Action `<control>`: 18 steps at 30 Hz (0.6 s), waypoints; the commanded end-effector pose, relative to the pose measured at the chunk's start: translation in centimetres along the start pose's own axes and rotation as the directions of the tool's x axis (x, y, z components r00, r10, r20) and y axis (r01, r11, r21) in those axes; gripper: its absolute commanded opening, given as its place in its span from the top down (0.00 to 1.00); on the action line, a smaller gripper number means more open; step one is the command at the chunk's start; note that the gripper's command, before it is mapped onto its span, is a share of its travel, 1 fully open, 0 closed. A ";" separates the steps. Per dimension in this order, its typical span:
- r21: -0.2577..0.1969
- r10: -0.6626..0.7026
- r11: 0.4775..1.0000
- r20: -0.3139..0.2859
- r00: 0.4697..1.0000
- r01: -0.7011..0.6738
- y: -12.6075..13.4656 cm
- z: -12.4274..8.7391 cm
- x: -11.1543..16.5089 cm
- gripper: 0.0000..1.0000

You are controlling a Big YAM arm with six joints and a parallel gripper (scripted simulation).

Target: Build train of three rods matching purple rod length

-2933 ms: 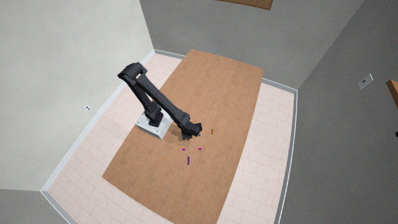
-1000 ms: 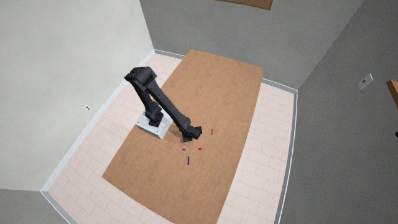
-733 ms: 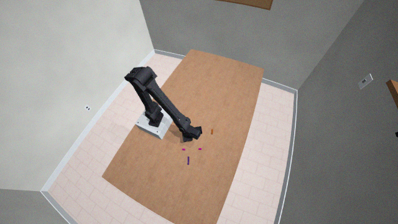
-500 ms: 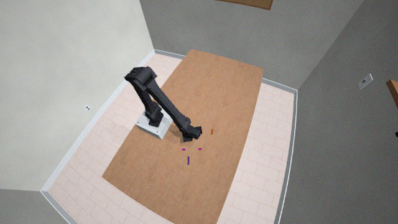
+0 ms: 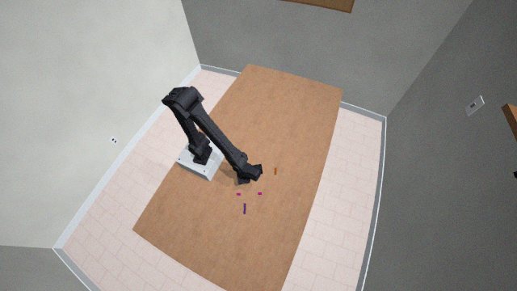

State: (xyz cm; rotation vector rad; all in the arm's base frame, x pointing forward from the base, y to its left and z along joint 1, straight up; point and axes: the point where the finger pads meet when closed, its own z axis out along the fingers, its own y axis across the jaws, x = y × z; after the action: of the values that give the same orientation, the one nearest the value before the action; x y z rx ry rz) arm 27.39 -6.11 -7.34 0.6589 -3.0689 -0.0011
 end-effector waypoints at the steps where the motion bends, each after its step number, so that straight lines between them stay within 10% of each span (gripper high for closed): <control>1: 0.010 -0.016 1.000 0.019 1.000 0.016 -0.2 -0.1 -0.5 0.77; 18: 0.016 -0.007 1.000 0.028 1.000 0.007 -0.5 -0.4 -0.3 0.77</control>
State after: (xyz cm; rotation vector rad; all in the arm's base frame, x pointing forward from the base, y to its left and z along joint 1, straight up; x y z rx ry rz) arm 27.39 -6.11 -7.34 0.6606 -3.0686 -0.0012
